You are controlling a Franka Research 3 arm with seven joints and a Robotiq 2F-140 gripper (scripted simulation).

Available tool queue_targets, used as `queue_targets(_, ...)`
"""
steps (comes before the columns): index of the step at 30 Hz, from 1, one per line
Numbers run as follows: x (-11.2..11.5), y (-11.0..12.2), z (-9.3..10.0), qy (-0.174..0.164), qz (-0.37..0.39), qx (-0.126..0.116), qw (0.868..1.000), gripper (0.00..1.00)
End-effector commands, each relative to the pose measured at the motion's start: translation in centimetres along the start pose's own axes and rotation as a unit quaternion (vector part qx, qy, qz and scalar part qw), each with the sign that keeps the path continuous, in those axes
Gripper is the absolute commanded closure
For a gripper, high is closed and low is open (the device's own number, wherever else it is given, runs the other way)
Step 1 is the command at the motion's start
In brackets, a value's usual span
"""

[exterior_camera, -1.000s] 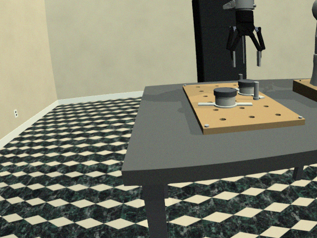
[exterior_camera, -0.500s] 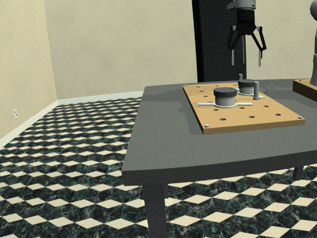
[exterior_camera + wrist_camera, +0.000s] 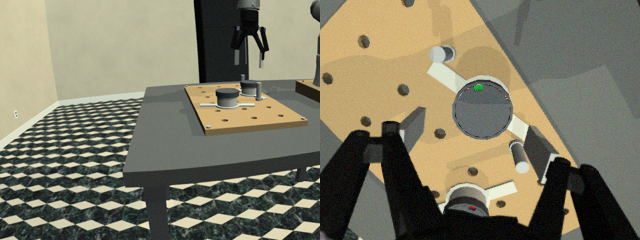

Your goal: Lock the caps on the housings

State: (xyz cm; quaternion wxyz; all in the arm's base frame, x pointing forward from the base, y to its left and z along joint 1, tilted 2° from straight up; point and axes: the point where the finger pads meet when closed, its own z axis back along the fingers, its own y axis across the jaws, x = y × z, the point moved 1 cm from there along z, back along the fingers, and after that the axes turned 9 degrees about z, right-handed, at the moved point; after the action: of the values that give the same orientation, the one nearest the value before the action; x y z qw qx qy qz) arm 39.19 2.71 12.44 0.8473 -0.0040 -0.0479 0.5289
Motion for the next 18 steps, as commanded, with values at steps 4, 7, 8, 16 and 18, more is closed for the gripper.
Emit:
queue_targets(4,0.25,0.45,-0.13,0.011,-0.176,0.007,0.984,0.22)
queue_targets(7,0.26,0.44,-0.13,0.013,-0.218,0.008,0.976,0.22)
queue_targets(8,0.26,0.44,-0.13,0.014,-0.232,0.008,0.973,0.22)
queue_targets(16,0.27,0.42,-0.13,0.022,-0.339,0.014,0.94,0.22)
queue_targets(18,0.27,0.42,-0.13,0.024,-0.352,0.016,0.936,0.22)
